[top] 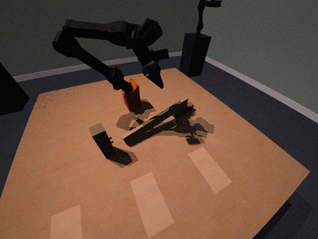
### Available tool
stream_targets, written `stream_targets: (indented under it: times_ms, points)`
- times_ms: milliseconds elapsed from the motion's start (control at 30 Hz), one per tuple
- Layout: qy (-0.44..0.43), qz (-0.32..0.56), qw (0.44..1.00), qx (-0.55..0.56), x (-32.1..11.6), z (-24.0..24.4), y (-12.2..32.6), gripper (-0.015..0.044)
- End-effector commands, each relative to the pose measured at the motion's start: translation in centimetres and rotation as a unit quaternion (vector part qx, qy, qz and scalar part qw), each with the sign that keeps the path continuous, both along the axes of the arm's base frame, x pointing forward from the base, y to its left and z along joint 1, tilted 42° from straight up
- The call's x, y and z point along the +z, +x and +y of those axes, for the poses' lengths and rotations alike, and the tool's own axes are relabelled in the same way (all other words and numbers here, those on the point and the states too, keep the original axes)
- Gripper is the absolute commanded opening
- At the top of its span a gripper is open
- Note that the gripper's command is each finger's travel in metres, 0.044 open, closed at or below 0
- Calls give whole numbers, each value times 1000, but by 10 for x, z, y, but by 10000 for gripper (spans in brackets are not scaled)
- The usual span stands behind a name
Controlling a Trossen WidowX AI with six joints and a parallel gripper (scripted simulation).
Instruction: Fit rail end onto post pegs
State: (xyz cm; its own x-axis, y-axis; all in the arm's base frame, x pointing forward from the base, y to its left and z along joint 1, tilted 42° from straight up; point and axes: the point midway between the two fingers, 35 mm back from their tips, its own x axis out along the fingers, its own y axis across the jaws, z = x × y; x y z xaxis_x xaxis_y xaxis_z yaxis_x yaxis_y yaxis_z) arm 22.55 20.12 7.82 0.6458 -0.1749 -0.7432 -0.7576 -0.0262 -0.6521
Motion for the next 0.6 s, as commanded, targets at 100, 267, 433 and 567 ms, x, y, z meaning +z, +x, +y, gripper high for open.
stream_targets:
  times_ms: [100,267,433,567]
  points:
    - [-211,153,965,-2,-29,-102,46,440]
    - [-291,291,912,13,-48,-167,52,440]
    - [-300,318,899,17,-51,-179,52,440]
    - [-299,318,899,17,-54,-176,53,440]
